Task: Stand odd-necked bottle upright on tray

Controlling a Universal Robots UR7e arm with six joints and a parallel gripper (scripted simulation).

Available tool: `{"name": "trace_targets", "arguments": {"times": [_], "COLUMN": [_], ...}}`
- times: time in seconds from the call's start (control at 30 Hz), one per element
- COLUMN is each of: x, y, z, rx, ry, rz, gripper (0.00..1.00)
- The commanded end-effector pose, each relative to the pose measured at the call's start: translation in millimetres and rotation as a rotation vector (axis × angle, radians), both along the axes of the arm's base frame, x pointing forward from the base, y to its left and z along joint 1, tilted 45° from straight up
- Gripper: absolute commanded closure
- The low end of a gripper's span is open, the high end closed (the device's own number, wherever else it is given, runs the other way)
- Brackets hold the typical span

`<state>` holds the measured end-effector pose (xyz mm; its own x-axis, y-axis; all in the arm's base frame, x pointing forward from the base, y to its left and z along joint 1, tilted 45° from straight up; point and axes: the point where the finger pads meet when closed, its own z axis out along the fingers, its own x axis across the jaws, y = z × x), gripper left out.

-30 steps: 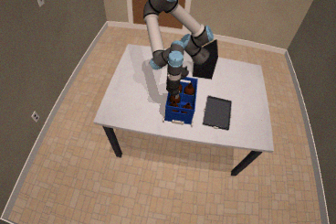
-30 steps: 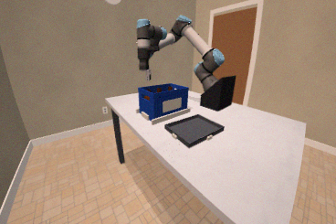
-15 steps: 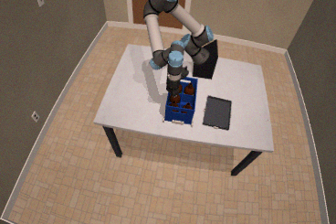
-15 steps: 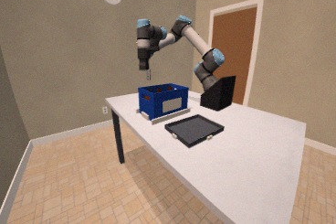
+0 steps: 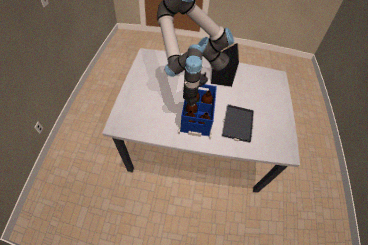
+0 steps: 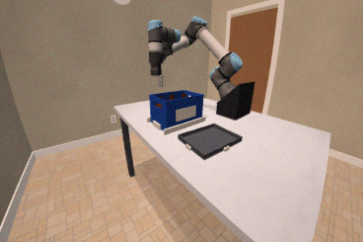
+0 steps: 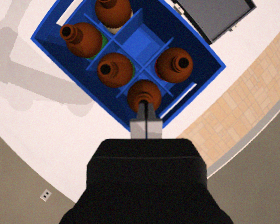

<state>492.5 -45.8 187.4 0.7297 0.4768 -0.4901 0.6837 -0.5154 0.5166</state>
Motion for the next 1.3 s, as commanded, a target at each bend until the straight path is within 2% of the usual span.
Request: {"name": "trace_targets", "arguments": {"times": [0.0, 0.13, 0.43, 0.47, 1.27], "x": [1.3, -0.2, 1.0, 2.5, 1.8], "y": [41.7, 60.7, 61.6, 60.5, 60.4], "z": [-43.2, -62.8, -62.4, -59.9, -60.4], "rx": [0.001, 0.0, 0.0, 0.0, 0.0], "ry": [0.008, 0.008, 0.005, 0.0, 0.002], "rz": [0.006, 0.005, 0.005, 0.003, 0.003], "gripper": [1.0, 1.0, 1.0, 0.0, 0.0]}}
